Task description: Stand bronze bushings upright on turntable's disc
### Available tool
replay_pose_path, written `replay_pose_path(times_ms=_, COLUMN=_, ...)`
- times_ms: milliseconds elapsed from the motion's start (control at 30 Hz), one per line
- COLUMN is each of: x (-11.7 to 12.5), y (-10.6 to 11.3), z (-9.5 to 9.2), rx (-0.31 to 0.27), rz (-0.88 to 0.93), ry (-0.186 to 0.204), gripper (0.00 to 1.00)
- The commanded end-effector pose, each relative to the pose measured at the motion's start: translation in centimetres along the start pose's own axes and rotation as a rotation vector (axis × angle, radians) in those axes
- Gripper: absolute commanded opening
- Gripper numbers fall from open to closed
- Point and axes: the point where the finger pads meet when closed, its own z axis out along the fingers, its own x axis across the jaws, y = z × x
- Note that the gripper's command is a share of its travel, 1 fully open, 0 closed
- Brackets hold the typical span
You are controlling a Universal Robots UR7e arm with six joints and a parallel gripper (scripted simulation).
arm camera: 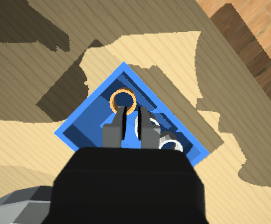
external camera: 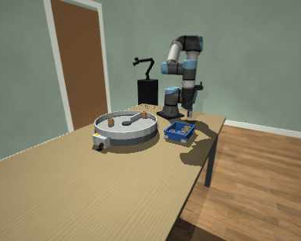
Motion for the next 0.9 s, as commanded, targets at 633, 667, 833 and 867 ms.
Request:
replay_pose_path(times_ms=633, x=0.1, y=0.0, z=5.2, rx=-0.001, rz=0.0, ry=0.001, gripper=0.36)
replay_pose_path(times_ms=667, x=0.1, y=0.0, z=5.5, rx=-0.001, rz=0.0, ry=0.001, gripper=0.36)
replay_pose_path(times_ms=833, x=0.1, y=0.0, z=6.3, rx=-0.001, rz=0.0, ry=0.001, gripper=0.36)
replay_pose_path(times_ms=867, x=0.1, y=0.0, z=6.4, rx=-0.001, rz=0.0, ry=0.001, gripper=0.36)
